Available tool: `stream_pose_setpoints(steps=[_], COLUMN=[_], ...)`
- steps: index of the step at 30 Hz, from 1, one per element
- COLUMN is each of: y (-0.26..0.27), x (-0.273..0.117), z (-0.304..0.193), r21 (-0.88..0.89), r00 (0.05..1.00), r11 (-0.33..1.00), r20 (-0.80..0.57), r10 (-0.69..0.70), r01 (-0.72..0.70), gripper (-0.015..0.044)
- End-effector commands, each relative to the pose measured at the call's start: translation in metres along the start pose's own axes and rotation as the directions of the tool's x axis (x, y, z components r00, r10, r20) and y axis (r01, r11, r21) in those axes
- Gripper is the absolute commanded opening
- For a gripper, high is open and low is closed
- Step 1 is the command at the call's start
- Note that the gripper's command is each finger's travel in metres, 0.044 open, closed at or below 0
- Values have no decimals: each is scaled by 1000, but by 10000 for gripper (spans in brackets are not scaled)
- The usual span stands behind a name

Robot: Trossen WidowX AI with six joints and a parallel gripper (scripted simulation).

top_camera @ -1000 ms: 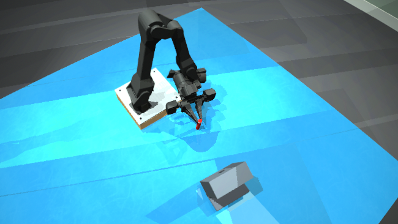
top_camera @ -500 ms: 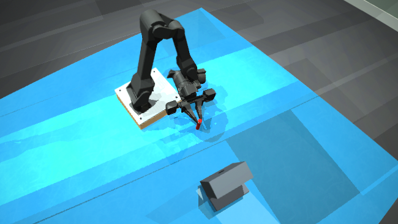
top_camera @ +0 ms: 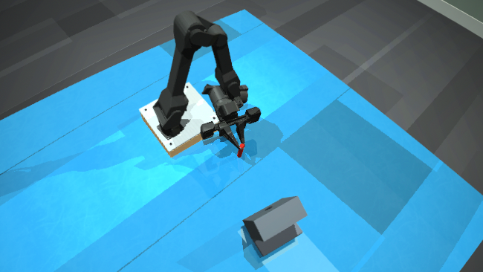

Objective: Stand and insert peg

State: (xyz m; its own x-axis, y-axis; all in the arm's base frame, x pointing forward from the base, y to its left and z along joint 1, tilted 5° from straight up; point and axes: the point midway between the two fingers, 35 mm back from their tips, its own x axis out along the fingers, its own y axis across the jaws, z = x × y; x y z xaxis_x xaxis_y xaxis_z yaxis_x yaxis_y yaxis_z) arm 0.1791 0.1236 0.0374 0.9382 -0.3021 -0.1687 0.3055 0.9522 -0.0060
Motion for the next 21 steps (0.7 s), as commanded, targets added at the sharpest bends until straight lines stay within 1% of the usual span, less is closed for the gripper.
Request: stream_pose_setpoints(steps=[1, 21], y=[0, 0], x=[-1, -4], z=[-2, -4], r21=[0, -6], r00=[1000, 1000], r11=[1000, 1000], r20=[-1, 27], r10=[0, 12], r01=[0, -12], gripper=[49, 49])
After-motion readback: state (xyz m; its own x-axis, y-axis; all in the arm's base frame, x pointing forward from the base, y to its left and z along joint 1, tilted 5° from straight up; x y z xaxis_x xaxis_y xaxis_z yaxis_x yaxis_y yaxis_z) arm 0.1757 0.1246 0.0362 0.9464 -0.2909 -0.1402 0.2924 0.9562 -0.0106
